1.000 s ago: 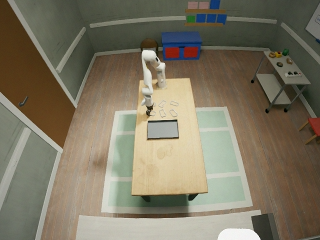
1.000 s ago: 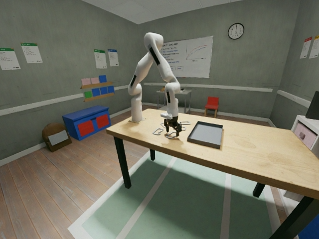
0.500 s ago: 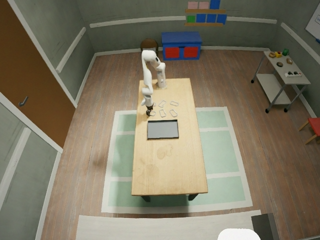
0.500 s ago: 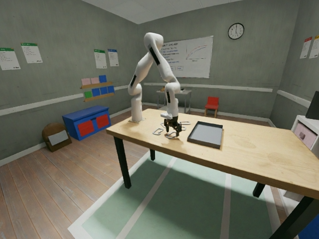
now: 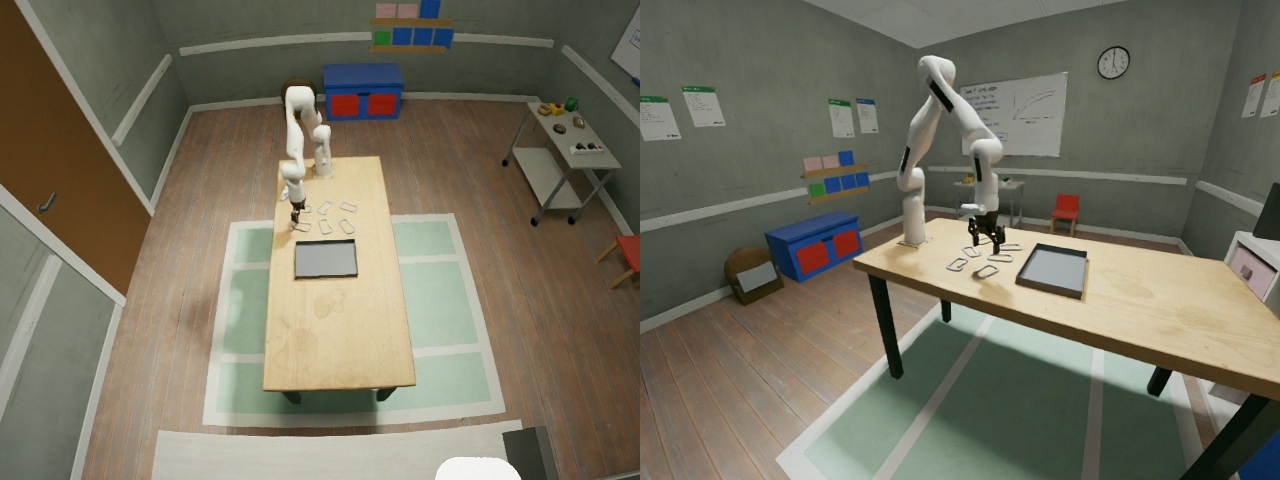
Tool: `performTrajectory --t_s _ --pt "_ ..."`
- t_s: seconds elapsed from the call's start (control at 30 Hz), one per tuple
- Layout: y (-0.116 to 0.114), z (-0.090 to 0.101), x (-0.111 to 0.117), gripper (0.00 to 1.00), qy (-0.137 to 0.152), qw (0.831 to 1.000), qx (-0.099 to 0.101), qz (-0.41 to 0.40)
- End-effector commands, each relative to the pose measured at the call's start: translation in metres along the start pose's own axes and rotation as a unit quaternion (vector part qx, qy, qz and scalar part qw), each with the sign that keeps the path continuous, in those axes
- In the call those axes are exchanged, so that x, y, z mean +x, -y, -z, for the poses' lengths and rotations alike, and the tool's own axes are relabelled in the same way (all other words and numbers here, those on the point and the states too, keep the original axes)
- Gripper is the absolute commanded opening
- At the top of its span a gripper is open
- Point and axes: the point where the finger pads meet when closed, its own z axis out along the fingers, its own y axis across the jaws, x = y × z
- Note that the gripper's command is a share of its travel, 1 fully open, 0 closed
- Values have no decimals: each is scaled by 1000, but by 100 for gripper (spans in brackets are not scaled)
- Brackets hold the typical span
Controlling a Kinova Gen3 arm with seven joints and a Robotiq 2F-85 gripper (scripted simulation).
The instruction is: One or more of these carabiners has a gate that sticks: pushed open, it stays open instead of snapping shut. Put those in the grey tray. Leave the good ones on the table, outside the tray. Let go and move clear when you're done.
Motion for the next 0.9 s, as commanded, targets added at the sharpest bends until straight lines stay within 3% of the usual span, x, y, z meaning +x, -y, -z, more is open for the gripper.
performTrajectory --t_s 0.0,0.07,0.6,0.63,0.87 --pt "4 7 0 100 0 1000 8 0" --pt "0 1 0 100 0 1000 1 0" --pt "0 1 0 100 0 1000 1 0" --pt "-5 1 -53 100 0 998 1 61" --pt "-5 1 -53 100 0 998 1 61"
